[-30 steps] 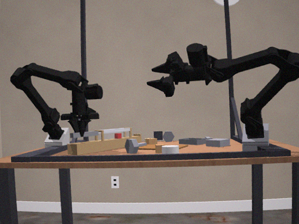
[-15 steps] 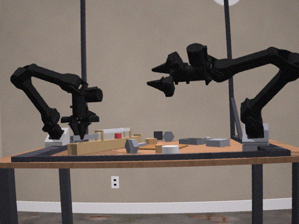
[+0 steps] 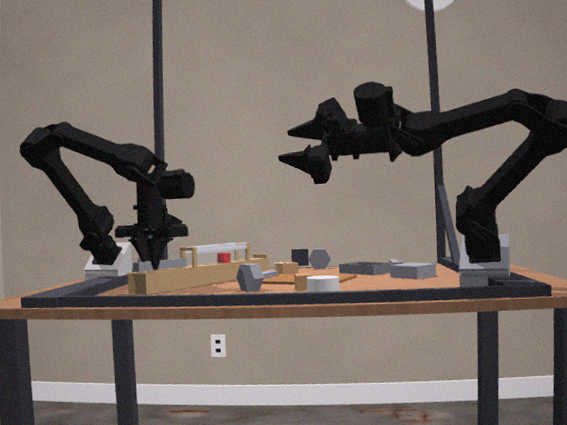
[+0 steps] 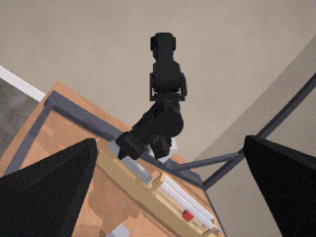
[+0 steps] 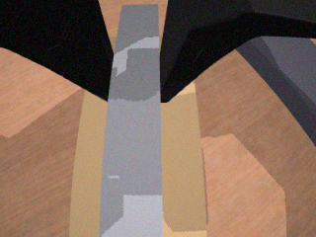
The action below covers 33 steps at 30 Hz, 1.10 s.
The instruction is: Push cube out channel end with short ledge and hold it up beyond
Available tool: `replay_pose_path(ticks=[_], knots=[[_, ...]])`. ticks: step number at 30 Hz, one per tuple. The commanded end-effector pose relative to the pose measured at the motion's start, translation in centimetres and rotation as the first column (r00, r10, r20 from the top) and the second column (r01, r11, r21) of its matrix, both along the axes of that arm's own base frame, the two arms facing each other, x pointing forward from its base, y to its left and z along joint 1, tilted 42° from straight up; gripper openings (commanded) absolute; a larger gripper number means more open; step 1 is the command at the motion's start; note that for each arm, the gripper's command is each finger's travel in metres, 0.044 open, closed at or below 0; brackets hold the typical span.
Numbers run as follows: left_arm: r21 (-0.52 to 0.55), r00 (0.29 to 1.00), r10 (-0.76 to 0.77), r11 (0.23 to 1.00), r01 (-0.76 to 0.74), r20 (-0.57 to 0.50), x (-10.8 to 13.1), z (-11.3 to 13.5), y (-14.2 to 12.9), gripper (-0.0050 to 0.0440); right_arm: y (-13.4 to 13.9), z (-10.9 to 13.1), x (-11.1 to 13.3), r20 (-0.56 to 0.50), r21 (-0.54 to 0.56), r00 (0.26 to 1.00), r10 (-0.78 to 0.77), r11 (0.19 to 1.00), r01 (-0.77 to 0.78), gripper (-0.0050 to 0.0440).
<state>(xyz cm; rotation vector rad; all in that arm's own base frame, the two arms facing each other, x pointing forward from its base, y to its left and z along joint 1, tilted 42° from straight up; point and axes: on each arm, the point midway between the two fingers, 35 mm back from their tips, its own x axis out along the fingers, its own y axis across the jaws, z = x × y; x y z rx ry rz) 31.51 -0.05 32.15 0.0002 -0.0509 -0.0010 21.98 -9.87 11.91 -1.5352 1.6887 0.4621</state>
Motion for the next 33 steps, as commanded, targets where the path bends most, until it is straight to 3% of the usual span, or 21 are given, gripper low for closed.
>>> replay_pose_path(ticks=[1,33], knots=[[-0.004,1.000,-0.003,1.000,0.003,0.011,-0.1,0.5,-0.1,0.0400,0.5,-0.1,0.4,0.016,0.004,1.000,0.003,1.000,-0.003,0.0000],[-0.004,1.000,-0.003,1.000,0.003,0.011,-0.1,0.5,-0.1,0.0400,3.3,-2.4,1.7,0.019,0.007,1.000,0.004,1.000,-0.005,0.0000]])
